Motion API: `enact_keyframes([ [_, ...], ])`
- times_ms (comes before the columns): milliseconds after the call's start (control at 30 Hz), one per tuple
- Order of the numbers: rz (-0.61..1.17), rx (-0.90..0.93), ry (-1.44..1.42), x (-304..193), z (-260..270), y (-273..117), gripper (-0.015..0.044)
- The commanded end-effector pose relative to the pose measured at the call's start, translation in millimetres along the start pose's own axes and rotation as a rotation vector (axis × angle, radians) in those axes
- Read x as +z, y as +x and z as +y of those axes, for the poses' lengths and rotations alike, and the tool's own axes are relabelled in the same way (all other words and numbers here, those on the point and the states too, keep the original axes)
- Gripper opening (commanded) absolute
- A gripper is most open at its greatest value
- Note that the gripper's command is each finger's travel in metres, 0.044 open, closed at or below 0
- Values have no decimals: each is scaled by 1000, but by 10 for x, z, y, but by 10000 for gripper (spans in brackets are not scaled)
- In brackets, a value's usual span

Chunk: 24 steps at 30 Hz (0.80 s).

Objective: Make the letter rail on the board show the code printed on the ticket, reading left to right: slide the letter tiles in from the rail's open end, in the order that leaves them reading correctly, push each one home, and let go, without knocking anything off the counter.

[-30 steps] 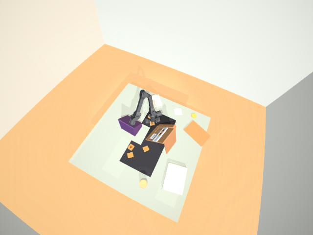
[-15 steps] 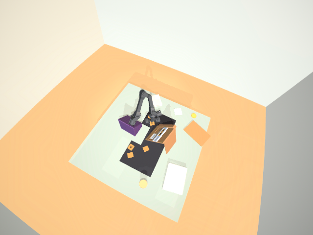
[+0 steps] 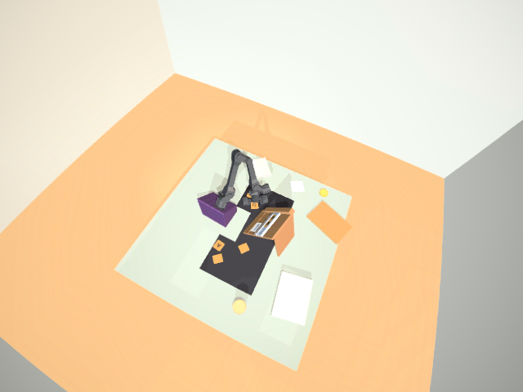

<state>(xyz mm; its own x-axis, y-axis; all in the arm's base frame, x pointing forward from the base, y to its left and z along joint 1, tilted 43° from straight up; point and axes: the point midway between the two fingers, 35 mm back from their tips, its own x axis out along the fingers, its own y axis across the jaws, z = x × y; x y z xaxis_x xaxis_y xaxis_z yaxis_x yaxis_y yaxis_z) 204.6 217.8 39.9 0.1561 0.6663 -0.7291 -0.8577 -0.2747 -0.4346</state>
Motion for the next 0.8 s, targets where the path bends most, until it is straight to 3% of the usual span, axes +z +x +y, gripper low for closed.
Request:
enact_keyframes([
  [0, -3, -1, -3, 1, -1, -30, 0],
  [767, -2, -1, -3, -14, 9, -161, 0],
])
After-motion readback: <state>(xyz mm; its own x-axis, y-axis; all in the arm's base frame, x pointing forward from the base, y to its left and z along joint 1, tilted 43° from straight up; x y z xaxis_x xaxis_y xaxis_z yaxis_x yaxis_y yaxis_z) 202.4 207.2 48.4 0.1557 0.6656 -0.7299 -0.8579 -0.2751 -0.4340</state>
